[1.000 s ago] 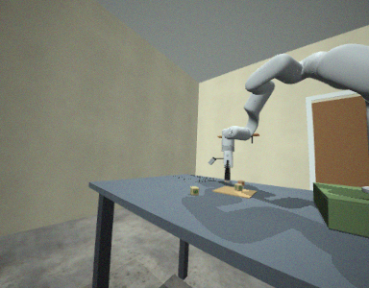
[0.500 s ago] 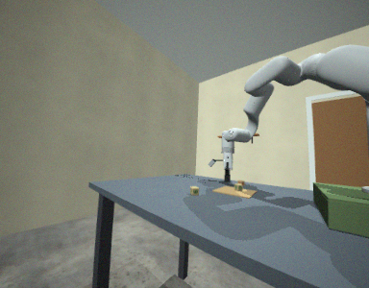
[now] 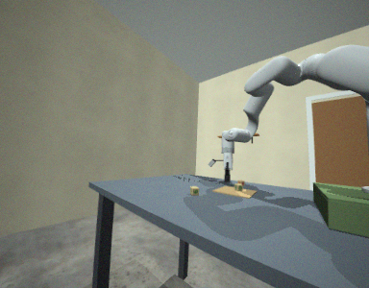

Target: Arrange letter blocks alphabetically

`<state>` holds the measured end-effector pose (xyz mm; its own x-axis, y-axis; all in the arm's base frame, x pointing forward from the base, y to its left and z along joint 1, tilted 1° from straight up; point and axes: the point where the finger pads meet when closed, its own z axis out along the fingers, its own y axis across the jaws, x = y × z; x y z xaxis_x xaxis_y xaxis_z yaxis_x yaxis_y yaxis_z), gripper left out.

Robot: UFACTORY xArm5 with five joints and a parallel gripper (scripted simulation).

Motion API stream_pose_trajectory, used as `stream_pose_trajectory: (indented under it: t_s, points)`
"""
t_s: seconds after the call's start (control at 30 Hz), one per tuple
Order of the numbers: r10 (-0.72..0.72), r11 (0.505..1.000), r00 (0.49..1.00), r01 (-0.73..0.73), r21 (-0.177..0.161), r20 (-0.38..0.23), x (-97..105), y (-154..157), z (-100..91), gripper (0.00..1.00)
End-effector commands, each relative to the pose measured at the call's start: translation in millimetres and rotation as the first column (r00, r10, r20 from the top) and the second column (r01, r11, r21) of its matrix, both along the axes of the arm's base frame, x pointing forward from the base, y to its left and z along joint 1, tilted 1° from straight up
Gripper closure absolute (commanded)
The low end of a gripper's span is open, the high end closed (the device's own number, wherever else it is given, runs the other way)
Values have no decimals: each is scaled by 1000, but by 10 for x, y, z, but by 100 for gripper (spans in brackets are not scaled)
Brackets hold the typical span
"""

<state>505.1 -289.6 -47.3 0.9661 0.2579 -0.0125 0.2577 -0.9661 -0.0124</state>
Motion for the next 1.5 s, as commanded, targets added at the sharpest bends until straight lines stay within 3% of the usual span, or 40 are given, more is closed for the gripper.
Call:
stream_pose_trajectory:
  t_s: [0.0, 0.5, 0.53, 1.07, 1.1, 1.47]
  points:
    - [0, 1000, 1000, 0, -2, 4, 15, -8, 19, 37]
    - [0, 1000, 1000, 0, -2, 4, 15, -8, 19, 37]
    - [0, 1000, 1000, 0, -2, 4, 15, -8, 19, 58]
    - [0, 1000, 1000, 0, -2, 4, 15, -8, 19, 58]
    - [0, 1000, 1000, 0, -2, 4, 15, -8, 19, 79]
    - [0, 1000, 1000, 0, -2, 4, 15, -8, 19, 79]
